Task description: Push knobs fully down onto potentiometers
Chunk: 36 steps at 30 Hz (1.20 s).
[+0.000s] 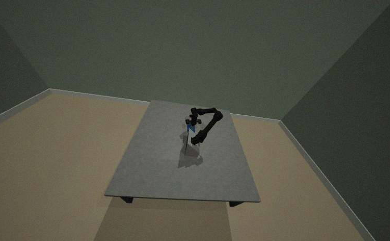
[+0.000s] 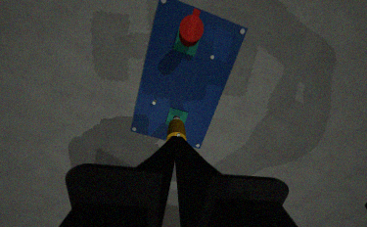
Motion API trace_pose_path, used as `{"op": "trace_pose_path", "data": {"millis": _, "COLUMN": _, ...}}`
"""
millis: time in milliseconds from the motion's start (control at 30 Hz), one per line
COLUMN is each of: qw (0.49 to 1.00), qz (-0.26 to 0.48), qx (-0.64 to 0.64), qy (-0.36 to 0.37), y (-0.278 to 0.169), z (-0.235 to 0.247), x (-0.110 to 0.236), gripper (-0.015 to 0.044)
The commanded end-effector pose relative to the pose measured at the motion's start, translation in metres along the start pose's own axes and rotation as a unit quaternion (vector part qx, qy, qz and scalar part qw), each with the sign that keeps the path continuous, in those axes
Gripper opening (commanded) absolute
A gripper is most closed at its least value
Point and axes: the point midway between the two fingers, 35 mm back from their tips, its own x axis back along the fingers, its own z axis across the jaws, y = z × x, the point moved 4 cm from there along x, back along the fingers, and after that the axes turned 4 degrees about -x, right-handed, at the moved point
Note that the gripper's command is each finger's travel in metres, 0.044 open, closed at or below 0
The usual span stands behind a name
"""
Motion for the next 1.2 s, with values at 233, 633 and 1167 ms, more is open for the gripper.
{"op": "trace_pose_path", "data": {"millis": 233, "qw": 1.000, "qz": 0.007, "qx": -0.006, "qy": -0.003, "y": 0.001, "z": -0.001, "x": -0.016, "gripper": 0.0000}}
{"op": "trace_pose_path", "data": {"millis": 633, "qw": 1.000, "qz": 0.007, "qx": -0.006, "qy": -0.003, "y": 0.001, "z": -0.001, "x": -0.020, "gripper": 0.0000}}
{"op": "trace_pose_path", "data": {"millis": 1167, "qw": 1.000, "qz": 0.007, "qx": -0.006, "qy": -0.003, "y": 0.000, "z": -0.001, "x": -0.023, "gripper": 0.0000}}
